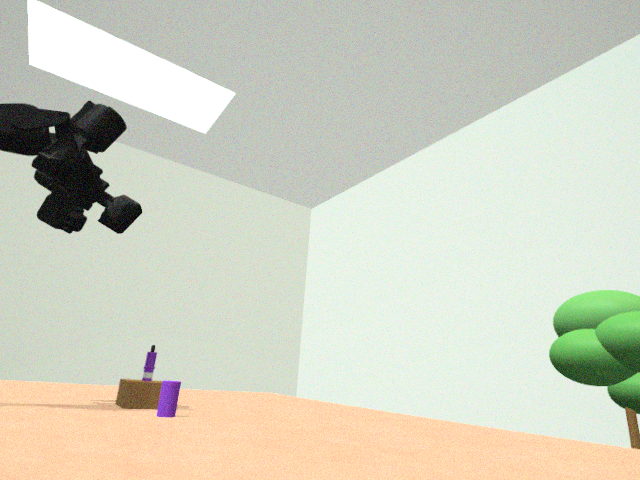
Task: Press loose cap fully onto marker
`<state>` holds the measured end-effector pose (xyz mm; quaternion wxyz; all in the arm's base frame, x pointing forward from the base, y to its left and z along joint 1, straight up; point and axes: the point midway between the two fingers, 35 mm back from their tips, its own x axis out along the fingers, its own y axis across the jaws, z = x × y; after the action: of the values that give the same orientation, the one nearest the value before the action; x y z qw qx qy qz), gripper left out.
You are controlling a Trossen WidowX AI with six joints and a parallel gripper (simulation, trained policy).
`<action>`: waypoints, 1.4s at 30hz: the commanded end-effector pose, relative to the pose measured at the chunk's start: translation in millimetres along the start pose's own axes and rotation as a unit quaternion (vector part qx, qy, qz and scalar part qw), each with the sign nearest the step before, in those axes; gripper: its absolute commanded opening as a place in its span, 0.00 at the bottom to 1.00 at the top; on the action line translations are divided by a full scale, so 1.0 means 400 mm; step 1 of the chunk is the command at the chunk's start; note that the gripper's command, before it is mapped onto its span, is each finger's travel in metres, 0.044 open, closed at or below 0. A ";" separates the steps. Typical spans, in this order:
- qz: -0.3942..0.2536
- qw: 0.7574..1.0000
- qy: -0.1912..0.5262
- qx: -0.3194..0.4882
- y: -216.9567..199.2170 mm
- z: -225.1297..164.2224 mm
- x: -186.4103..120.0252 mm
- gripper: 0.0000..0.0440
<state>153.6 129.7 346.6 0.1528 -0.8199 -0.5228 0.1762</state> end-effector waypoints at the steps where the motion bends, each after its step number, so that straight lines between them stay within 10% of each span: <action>1: 0.012 1.000 -0.006 0.011 0.016 0.001 -0.001 0.75; 42: 0.124 0.963 -0.079 0.226 0.170 0.069 -0.021 0.75</action>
<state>188.8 99.6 296.2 0.2643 -0.8072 -0.3867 0.3591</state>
